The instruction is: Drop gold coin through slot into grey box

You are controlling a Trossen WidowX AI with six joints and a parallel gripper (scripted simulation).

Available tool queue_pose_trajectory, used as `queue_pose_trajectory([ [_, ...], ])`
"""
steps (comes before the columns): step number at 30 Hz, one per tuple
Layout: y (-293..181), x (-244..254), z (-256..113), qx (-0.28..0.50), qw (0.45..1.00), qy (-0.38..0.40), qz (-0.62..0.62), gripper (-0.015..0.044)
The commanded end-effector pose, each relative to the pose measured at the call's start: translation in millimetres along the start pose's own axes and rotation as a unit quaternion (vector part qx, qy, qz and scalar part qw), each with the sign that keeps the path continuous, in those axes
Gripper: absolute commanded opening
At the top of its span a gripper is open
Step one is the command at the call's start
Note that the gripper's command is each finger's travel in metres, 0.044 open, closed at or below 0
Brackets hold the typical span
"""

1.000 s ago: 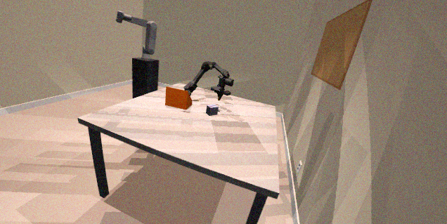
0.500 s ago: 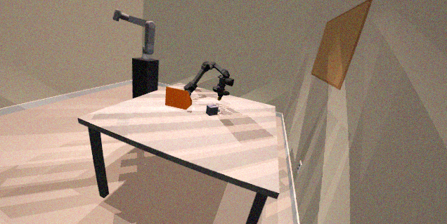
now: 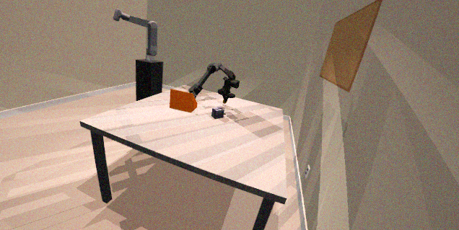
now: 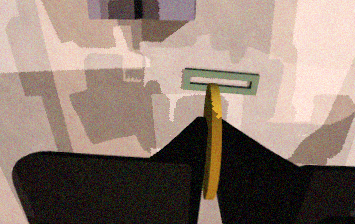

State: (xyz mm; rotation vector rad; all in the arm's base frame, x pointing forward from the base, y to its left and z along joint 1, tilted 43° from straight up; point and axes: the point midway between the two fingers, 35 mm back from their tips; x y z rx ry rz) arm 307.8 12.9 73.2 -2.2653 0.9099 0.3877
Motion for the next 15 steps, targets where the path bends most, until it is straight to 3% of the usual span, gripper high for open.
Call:
queue_pose_trajectory([
  [1, 13, 9, 4, -0.005, 1.0, -0.004, 0.003, 0.0],
  [15, 43, 29, 4, -0.006, 1.0, -0.004, 0.004, 0.0],
])
Point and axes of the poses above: the point midway between the two fingers, 35 mm back from their tips, its own z axis out along the fingers, its own x axis across the jaws, y = z × x, and after that the axes turned 6 degrees about z, right-handed
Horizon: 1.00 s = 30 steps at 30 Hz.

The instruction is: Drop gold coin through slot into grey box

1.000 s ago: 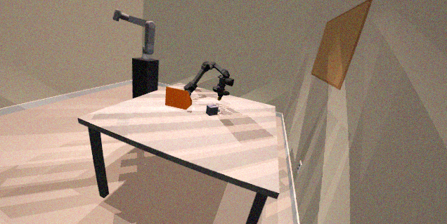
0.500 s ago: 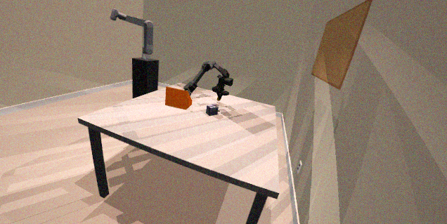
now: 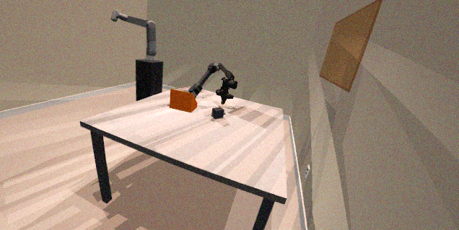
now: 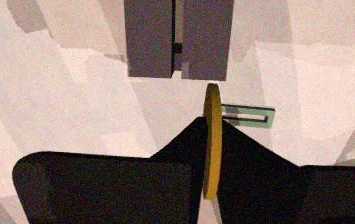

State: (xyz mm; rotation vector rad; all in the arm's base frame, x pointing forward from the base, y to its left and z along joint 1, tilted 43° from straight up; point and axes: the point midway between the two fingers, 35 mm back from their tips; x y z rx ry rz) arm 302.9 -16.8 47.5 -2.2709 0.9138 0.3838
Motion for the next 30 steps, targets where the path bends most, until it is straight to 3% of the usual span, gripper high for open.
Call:
queue_pose_trajectory([
  [1, 14, 7, 4, -0.004, 1.0, -0.007, 0.003, 0.0],
  [18, 52, 25, 6, -0.003, 1.0, -0.009, 0.002, 0.0],
  [30, 46, 24, 1, 0.0, 1.0, -0.002, 0.001, 0.0],
])
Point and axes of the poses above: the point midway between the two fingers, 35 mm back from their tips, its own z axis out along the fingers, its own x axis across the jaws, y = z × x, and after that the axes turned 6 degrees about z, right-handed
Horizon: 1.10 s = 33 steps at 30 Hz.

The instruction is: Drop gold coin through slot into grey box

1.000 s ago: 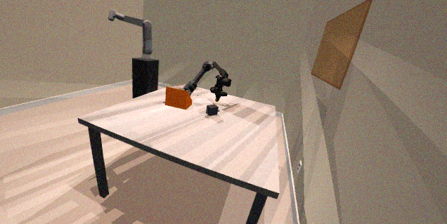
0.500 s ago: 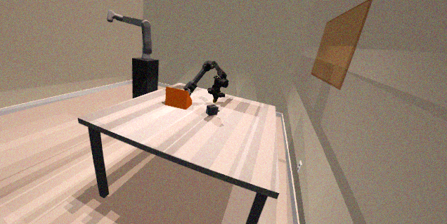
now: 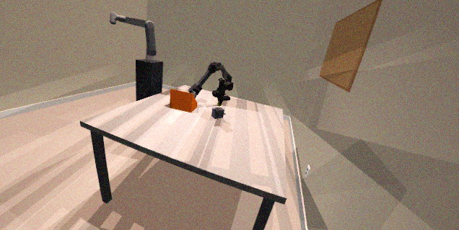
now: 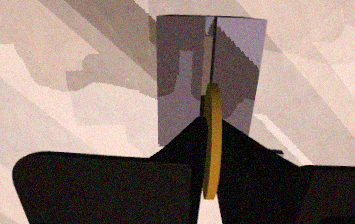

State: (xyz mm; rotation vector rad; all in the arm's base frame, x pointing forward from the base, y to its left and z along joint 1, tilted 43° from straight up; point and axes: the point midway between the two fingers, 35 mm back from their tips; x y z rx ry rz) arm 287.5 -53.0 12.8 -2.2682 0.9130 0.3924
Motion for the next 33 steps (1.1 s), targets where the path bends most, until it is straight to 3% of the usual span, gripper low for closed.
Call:
queue_pose_trajectory([
  [1, -0.6, 0.0, -0.7, 0.0, 1.0, 0.001, 0.0, 0.0],
  [33, 6.5, -2.2, 3.9, 0.0, 1.0, 0.001, 0.001, 0.0],
])
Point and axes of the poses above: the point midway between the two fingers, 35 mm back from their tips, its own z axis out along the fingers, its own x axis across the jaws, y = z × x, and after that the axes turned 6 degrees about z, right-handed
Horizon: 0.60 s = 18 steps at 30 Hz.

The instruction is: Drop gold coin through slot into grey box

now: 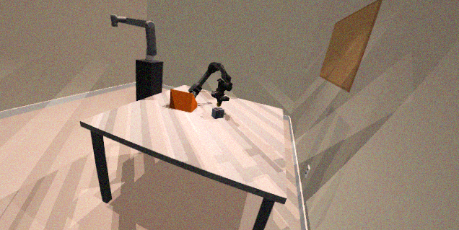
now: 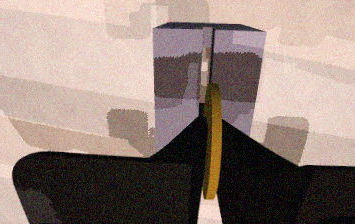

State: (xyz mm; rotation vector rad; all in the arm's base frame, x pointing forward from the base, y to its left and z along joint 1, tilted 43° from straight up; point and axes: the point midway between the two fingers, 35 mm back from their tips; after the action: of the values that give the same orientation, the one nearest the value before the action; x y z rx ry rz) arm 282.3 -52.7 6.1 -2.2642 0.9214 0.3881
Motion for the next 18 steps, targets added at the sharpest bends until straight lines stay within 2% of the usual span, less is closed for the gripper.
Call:
queue_pose_trajectory([
  [1, -0.3, -1.3, -1.9, -0.002, 1.0, -0.001, -0.002, 0.0],
  [18, 1.3, 2.2, 0.2, -0.002, 1.0, -0.001, 0.001, 0.0],
])
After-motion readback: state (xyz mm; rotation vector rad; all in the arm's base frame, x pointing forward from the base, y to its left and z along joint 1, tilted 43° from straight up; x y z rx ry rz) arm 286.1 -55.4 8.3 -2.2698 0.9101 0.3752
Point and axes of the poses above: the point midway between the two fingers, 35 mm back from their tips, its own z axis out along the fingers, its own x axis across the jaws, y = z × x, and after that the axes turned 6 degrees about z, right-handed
